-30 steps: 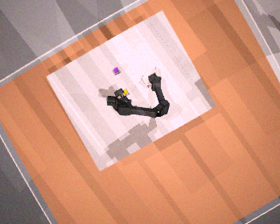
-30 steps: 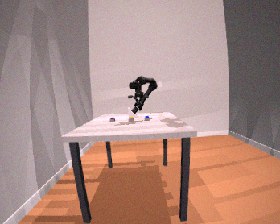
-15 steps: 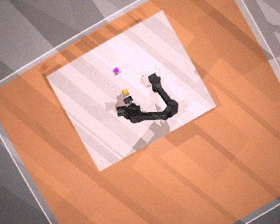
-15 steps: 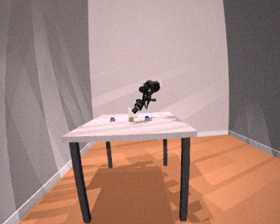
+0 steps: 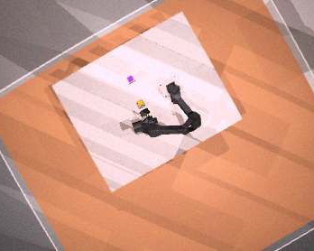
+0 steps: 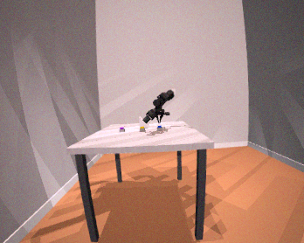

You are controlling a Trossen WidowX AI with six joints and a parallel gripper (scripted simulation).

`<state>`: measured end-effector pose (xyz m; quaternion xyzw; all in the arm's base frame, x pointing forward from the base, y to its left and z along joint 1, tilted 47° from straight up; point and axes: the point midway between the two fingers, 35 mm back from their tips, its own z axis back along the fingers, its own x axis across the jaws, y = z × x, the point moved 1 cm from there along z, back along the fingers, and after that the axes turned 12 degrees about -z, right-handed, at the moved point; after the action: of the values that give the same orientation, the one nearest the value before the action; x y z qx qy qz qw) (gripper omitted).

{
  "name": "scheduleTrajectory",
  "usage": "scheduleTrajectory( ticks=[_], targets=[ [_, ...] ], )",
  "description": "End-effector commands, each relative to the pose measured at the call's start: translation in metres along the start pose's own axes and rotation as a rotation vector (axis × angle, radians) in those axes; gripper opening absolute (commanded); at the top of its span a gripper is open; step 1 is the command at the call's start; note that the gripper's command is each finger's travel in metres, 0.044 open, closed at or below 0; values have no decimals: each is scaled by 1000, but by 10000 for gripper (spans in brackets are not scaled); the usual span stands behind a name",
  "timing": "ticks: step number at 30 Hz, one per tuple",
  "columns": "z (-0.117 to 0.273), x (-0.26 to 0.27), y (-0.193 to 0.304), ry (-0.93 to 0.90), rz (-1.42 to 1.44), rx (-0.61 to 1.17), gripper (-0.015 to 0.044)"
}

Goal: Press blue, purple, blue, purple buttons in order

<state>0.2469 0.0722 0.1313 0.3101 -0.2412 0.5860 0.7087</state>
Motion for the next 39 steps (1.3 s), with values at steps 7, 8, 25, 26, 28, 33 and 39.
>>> scheduleTrajectory(
  ticks=[7,8,25,26,28,33,39],
  targets=[
    [-18,0,2,-4,-6,6,20],
    [-20,0,2,-4,-6,6,20],
    [-26,0,2,-5,-6,6,20],
    [-26,0,2,-5,-6,6,20],
    [-26,0,2,-5,-6,6,20],
    [-26,0,2,-5,-6,6,20],
    [7,0,2,-3,-6,6,20]
  ],
)
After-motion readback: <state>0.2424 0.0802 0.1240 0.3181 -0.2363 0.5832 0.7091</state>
